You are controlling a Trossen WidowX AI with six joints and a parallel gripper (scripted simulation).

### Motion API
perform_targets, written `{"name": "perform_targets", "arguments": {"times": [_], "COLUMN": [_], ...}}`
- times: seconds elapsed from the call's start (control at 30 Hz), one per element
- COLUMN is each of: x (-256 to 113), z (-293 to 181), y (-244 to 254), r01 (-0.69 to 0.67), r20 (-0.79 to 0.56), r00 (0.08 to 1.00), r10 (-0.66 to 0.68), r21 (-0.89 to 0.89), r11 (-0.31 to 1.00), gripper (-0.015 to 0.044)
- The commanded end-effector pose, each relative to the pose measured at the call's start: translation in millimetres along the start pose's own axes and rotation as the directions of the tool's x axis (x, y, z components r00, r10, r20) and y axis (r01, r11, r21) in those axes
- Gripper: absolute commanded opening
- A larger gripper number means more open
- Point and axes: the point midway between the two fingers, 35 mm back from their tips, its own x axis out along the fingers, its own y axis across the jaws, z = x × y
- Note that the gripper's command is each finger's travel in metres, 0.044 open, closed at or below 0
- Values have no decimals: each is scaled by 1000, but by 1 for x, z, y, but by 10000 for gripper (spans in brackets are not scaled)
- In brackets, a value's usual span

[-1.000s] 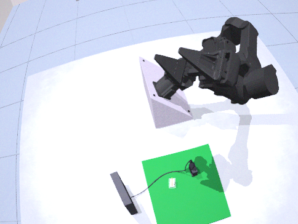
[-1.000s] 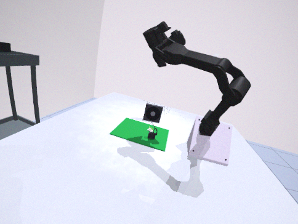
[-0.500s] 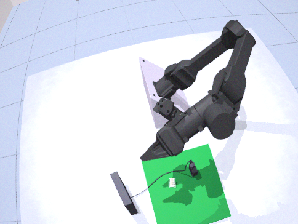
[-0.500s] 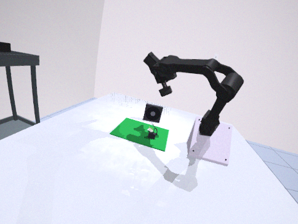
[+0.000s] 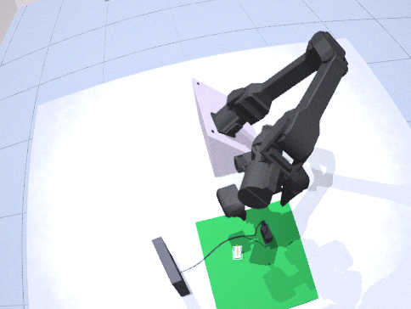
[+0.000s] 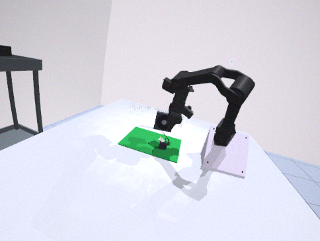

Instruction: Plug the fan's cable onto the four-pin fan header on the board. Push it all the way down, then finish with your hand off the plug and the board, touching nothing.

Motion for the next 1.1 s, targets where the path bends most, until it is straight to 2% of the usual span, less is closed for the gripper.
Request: {"name": "perform_targets", "arguments": {"times": [0.0,0.17,0.37,1.07], "x": [2,9,62,91], "z": [0,0,6,8], "y": [-8,-7,-11,-13], "r01": [55,53,56,56], "r20": [-13,-13,-14,-14], "r00": [998,999,998,998], "r10": [-54,-53,-56,-56], "r21": [53,54,53,53], "r11": [997,997,997,997], "gripper": [440,440,440,440]}}
